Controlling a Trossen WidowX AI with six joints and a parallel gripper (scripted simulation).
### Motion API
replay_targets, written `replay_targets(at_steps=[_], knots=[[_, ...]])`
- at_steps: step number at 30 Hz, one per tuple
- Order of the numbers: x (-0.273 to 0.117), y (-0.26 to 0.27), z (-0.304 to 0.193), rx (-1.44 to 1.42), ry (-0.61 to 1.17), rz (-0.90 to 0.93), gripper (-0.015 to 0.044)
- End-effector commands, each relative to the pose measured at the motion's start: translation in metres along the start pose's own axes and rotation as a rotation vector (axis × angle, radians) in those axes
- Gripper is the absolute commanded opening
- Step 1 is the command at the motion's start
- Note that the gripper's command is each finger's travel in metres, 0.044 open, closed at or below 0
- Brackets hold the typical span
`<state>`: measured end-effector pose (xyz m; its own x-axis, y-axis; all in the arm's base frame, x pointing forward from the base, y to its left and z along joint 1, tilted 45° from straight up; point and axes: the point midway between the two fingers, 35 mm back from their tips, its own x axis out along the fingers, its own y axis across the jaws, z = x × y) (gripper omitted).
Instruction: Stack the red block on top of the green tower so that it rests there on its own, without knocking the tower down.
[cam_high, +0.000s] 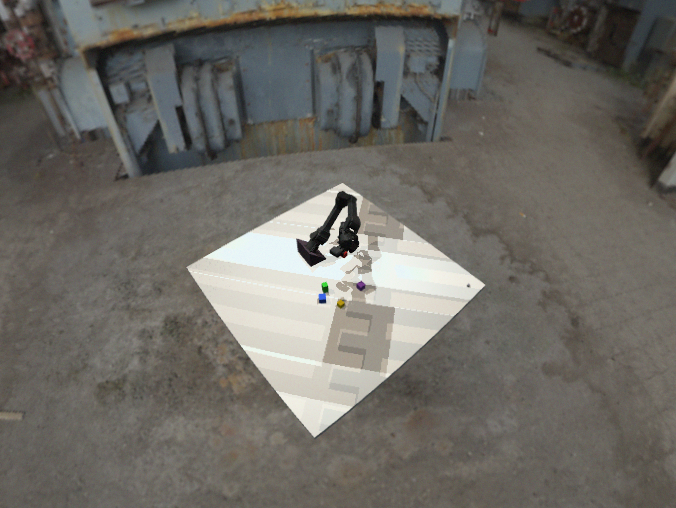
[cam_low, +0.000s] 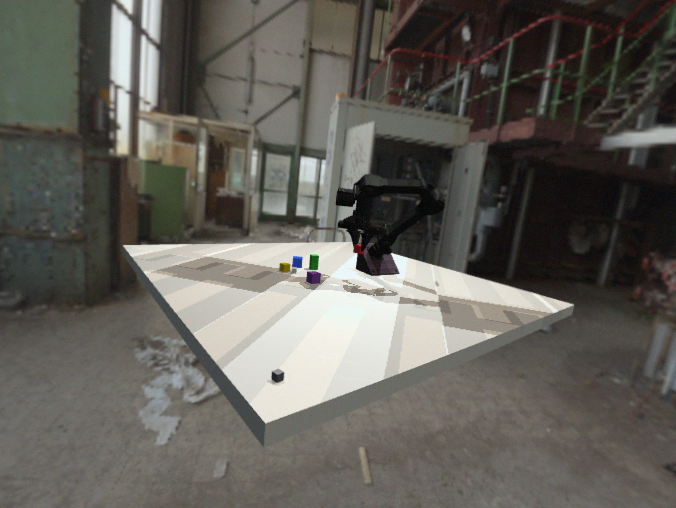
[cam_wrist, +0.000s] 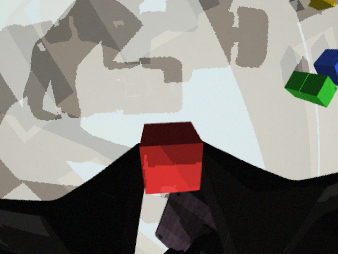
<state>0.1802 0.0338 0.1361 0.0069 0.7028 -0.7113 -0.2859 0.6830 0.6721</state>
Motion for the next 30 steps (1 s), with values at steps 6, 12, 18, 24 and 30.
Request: replay_targets(at_steps=[6, 12, 18, 24, 30], knots=[[-0.011, 0.000, 0.000, -0.005, 0.002, -0.003, 0.0000], [-0.014, -0.014, 0.006, -0.005, 0.004, -0.010, 0.0000], [-0.018, -0.039, 0.014, -0.004, 0.005, -0.019, 0.0000], [-0.020, -0.065, 0.021, -0.004, 0.005, -0.021, 0.0000], [-0.022, -0.092, 0.026, -0.005, 0.004, -0.021, 0.0000]])
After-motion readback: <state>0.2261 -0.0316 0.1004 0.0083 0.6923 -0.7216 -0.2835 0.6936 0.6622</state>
